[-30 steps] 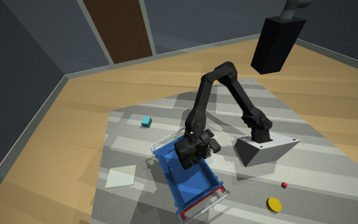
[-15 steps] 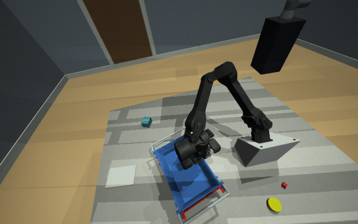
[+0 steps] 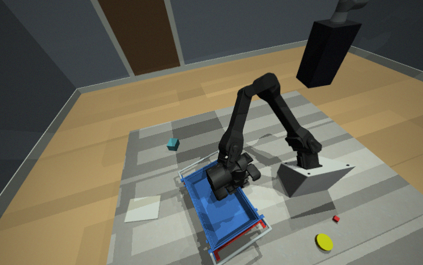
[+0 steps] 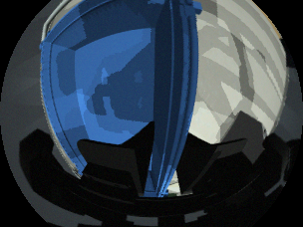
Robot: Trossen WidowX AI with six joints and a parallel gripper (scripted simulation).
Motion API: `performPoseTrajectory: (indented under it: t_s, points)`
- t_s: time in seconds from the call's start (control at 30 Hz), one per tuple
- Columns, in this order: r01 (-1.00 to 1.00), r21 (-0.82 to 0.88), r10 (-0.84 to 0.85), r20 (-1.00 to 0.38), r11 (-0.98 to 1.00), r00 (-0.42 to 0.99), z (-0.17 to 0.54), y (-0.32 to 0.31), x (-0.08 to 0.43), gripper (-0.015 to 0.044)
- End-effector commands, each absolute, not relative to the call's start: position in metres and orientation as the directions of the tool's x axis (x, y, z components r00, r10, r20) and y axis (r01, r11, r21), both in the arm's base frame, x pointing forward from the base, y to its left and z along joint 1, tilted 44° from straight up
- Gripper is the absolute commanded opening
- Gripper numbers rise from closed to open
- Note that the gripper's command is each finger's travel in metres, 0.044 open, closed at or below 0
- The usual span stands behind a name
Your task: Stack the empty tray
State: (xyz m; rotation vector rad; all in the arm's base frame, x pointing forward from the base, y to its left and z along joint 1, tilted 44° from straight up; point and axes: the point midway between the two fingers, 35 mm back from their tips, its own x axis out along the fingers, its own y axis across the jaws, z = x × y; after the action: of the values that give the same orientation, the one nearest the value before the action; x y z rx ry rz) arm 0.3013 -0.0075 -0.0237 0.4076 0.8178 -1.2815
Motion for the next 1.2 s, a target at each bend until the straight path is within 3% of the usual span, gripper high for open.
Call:
performPoseTrajectory:
  t_s: [0.0,0.07,1.07,1.17]
  points:
    - [0.946,-0.202,-0.690,-0.723,0.252,0.030,-0.0274,-0.0156,0.2935,0.0000]
    - [0.946,-0.202,-0.690,-0.723,0.252,0.030,-0.0274,-0.0156,0.2935,0.0000]
    - [0.946,-0.202,-0.690,-0.723,0.252,0.030,-0.0274,-0.0156,0.2935,0.0440]
    - [0.948,-0.195,-0.687,-0.726,0.250,0.032,-0.0271,-0.0148,0.2944,0.0440]
